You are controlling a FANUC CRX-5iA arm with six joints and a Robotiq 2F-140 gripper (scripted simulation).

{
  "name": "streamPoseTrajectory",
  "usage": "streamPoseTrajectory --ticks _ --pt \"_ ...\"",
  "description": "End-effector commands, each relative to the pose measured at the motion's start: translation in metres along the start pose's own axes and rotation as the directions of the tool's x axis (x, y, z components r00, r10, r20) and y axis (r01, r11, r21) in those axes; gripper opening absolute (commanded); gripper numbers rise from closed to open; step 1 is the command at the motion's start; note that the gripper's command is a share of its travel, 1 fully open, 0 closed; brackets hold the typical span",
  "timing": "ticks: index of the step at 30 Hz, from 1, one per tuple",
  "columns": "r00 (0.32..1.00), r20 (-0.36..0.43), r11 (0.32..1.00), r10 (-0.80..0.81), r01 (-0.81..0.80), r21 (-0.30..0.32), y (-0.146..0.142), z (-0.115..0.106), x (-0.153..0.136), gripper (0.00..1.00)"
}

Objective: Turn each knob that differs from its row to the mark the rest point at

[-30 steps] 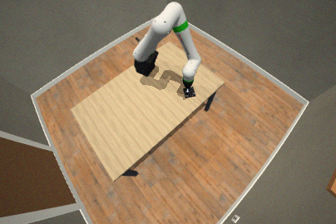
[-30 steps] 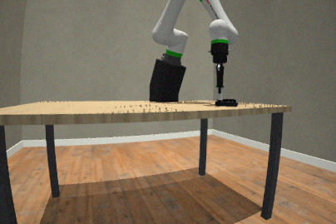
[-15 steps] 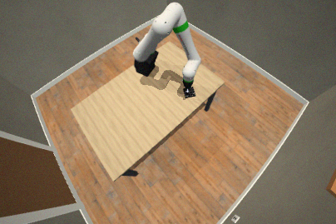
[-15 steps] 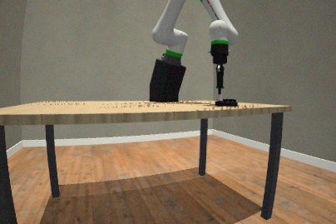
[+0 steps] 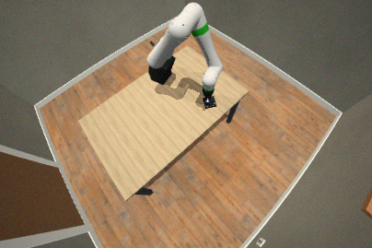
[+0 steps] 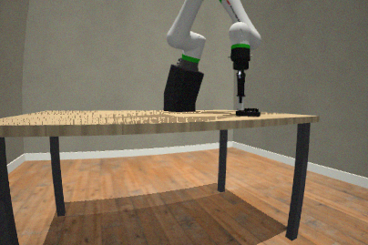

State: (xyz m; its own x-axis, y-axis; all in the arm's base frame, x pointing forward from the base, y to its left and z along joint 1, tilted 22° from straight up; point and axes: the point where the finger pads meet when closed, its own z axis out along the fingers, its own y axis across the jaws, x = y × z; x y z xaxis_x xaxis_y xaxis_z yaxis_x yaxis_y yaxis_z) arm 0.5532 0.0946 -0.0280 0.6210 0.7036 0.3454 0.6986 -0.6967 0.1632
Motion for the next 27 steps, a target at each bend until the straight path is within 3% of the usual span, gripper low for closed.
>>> streamPoseTrajectory --ticks 1,16,17,27 --pt "1.0 0.0 1.0 0.0 0.0 0.0 0.0001 -0.0001 0.0001 0.12" --pt "1.0 0.0 1.0 0.0 0.0 0.0 0.0001 -0.0001 0.0001 0.12" --pt "1.0 0.0 1.0 0.0 0.0 0.0 0.0001 -0.0001 0.0001 0.05" --pt "1.0 0.0 1.0 0.0 0.0 0.0 0.0001 -0.0001 0.0001 0.05"
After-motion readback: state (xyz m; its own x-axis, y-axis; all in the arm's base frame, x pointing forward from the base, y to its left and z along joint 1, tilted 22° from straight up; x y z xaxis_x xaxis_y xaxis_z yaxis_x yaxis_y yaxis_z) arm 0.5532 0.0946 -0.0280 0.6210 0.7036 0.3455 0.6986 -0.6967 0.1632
